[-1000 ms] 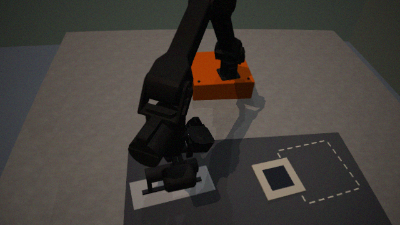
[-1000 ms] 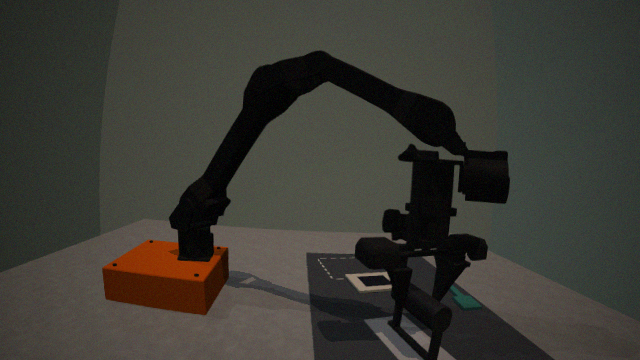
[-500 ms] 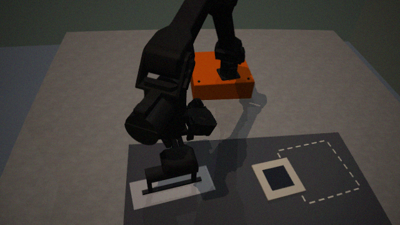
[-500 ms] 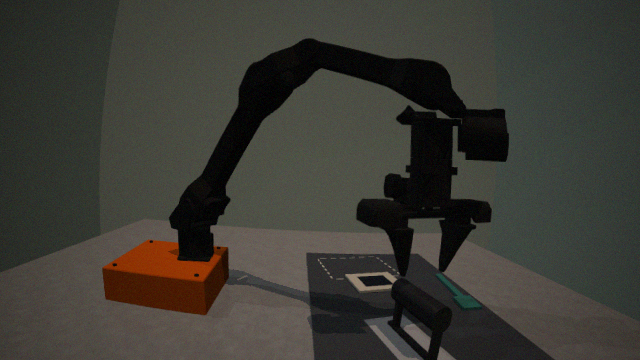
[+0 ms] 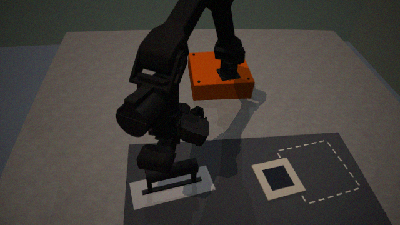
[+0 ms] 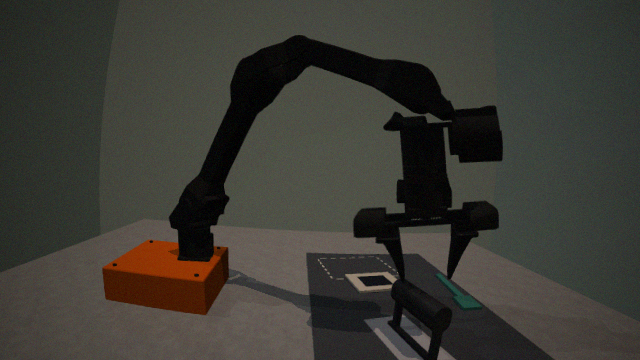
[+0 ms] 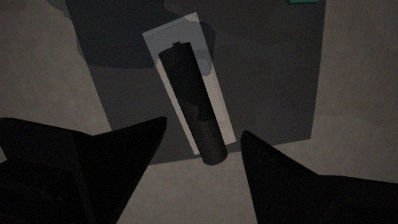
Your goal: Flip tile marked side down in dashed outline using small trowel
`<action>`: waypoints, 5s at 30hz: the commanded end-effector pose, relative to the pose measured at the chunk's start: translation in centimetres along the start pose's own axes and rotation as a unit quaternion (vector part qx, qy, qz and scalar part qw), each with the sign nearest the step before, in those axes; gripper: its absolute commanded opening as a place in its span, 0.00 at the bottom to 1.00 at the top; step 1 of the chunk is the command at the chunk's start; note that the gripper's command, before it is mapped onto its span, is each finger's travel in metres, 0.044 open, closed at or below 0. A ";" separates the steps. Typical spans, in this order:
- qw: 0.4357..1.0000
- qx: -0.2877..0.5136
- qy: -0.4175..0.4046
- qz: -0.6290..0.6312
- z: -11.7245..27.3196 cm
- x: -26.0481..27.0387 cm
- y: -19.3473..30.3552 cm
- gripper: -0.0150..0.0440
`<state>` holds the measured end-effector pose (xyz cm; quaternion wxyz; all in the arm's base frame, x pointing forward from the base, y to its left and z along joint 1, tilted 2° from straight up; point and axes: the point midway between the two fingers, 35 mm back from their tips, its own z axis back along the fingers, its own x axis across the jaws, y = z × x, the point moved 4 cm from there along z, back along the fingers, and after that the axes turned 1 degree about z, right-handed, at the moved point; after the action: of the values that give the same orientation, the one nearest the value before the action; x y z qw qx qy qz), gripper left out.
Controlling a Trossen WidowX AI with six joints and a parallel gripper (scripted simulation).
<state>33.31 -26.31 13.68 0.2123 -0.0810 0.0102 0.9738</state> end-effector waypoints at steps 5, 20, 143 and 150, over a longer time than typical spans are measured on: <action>0.992 -0.023 0.026 -0.123 -0.5 0.3 0.4 0.76; 0.928 -0.079 0.065 -0.359 -1.5 1.3 1.4 0.76; 0.227 -0.346 -0.081 -0.907 -8.5 4.3 -0.7 0.39; 0.227 -0.346 -0.081 -0.907 -8.5 4.3 -0.7 0.31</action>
<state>30.99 -24.32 4.63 0.9039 -0.0220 -0.4253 0.0403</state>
